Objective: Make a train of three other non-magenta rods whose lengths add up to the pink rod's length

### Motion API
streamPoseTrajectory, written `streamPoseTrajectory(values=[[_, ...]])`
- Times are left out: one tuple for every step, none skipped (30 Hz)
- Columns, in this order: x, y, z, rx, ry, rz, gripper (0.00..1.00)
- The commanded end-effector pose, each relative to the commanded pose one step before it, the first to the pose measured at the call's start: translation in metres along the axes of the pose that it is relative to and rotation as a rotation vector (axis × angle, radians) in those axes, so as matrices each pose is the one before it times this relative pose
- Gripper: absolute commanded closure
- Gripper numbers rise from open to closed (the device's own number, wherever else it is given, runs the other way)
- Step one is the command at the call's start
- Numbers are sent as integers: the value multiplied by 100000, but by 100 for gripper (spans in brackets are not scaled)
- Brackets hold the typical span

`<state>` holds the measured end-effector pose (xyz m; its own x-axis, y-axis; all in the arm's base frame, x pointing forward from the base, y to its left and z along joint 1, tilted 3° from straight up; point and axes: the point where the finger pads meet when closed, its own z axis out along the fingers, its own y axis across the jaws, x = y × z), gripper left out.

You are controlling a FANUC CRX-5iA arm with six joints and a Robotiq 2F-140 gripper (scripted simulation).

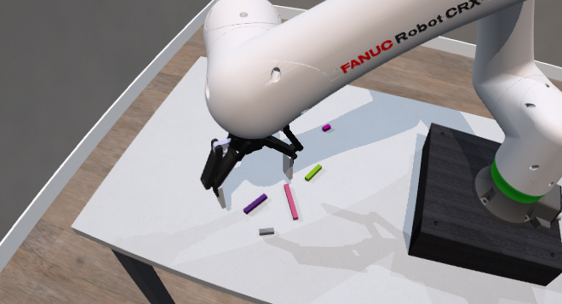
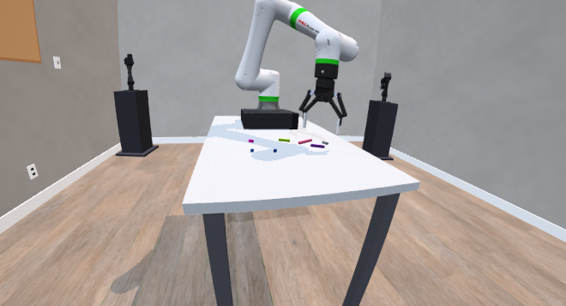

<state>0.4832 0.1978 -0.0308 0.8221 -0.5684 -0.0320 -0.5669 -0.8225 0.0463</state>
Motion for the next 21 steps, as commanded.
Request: streamPoseTrajectory(values=[[1017,367,-148,81,-51,-9893,0],[428,224,-57,7,4,-4373,0],[477,283,-65,8,5,-5007,0],[361,245,-51,5,4,-3929,0],[260,195,-38,4,3,-2920,0],[278,224,-41,4,3,-3208,0],[0,0,0,0,0,0,0],[0,0,0,0,0,0,0],[551,485,-84,6,7,-6576,0],[432,446,-71,4,6,-5543,0],[170,200,-30,2,2,-2337,0],[201,250,-36,2,3,-2856,0],[218,293,-41,2,3,-3246,0],[208,304,-41,1,3,-3272,0],[194,309,-40,1,3,-3228,0],[181,315,-40,1,3,-3212,0],[168,322,-40,0,2,-3211,0],[156,329,-40,0,2,-3213,0],[143,335,-40,0,2,-3211,0],[130,341,-40,0,2,-3209,0],[117,347,-40,0,2,-3210,0]])
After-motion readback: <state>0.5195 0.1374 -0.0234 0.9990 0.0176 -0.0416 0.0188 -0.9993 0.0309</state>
